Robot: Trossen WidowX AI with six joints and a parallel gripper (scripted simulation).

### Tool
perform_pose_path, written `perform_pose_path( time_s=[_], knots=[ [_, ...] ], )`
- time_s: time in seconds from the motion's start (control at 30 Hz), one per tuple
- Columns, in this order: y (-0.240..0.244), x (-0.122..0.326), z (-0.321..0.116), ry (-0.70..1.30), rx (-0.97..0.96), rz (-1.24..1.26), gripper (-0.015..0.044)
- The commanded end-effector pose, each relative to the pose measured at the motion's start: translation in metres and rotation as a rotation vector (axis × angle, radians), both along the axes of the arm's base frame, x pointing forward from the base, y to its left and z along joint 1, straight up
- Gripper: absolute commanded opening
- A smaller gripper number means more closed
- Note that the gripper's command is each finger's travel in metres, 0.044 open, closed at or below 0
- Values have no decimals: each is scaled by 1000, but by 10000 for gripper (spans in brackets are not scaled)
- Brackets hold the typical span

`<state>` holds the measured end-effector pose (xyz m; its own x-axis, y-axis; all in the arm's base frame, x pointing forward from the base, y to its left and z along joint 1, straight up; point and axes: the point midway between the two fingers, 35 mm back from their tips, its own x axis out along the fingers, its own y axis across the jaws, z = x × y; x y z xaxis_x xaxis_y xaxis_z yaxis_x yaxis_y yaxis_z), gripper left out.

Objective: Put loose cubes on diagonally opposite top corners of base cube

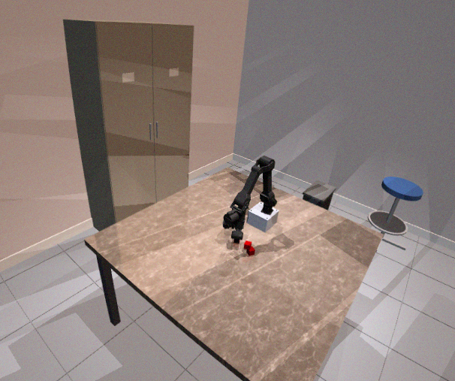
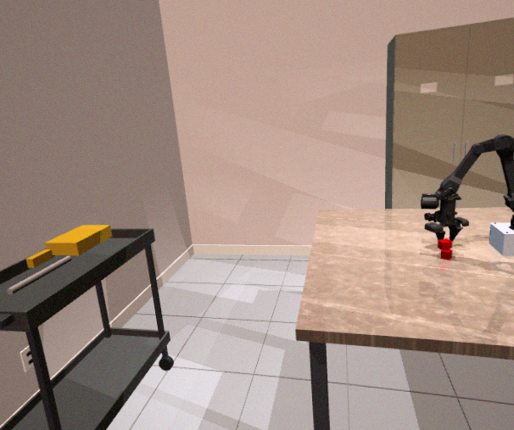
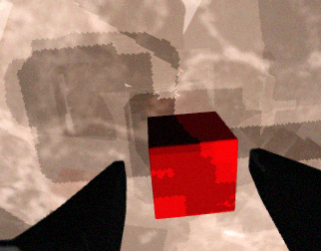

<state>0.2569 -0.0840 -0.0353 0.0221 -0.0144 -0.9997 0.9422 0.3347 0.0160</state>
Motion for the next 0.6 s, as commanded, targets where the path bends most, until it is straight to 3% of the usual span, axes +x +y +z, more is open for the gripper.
perform_pose_path(
  time_s=[0.0,0.2,0.57],
  knots=[
    [0,-1,-5,2,2,4,265],
    [0,-1,-5,2,2,4,107],
    [-1,2,14,2,2,4,105]
  ],
)
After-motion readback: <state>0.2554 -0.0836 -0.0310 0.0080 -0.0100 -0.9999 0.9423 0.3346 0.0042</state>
